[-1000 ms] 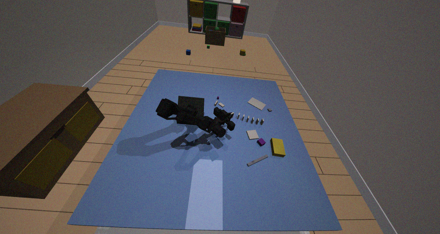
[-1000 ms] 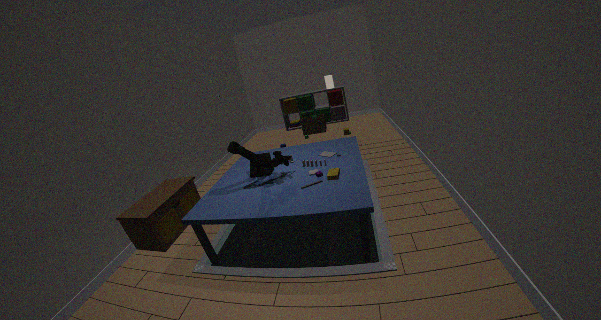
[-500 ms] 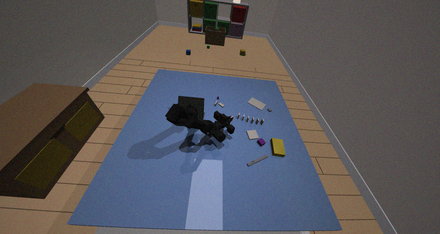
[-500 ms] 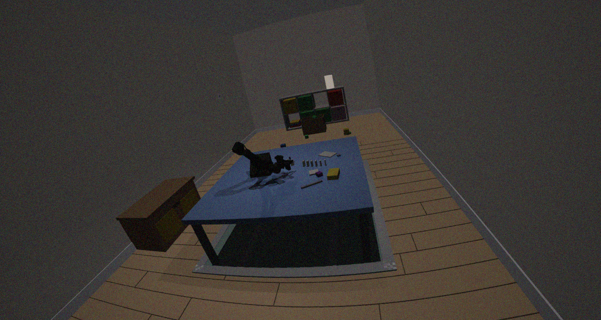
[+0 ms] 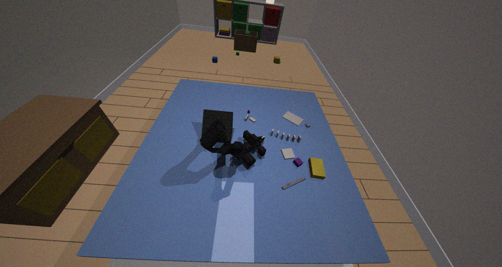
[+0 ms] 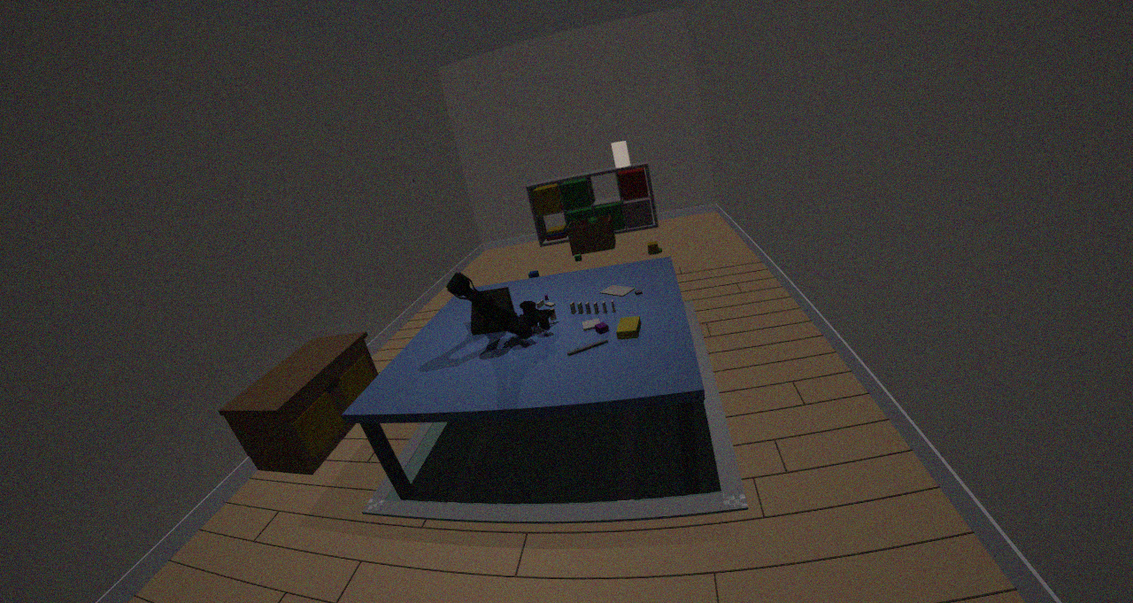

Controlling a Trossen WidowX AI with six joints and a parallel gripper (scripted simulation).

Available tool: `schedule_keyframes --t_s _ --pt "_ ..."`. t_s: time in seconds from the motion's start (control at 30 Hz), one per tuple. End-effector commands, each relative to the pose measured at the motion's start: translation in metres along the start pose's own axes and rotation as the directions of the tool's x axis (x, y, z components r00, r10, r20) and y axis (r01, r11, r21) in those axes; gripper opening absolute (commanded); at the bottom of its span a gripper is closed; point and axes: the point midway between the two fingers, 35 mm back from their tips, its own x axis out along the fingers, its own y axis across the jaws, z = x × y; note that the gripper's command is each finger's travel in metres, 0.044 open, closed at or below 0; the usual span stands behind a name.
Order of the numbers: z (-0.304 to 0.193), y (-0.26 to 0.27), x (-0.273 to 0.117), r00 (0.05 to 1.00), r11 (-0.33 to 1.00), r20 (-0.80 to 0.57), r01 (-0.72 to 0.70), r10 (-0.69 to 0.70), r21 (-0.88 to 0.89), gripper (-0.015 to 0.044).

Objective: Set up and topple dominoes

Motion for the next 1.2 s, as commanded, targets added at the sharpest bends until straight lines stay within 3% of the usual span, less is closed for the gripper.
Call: schedule_keyframes --t_s 0.0,0.43,0.97,1.17 --pt "-0.009 0.002 0.0 1.0 1.0 0.009 0.002 -0.002 0.001 0.0024" --pt "-0.013 0.003 0.0 1.0 1.0 0.01 0.004 -0.004 0.002 0.0024" --pt "-0.012 0.003 0.0 1.0 1.0 0.009 0.004 -0.004 0.002 0.044" --pt "0.031 0.002 0.0 1.0 1.0 0.005 0.003 -0.003 0.006 0.044"
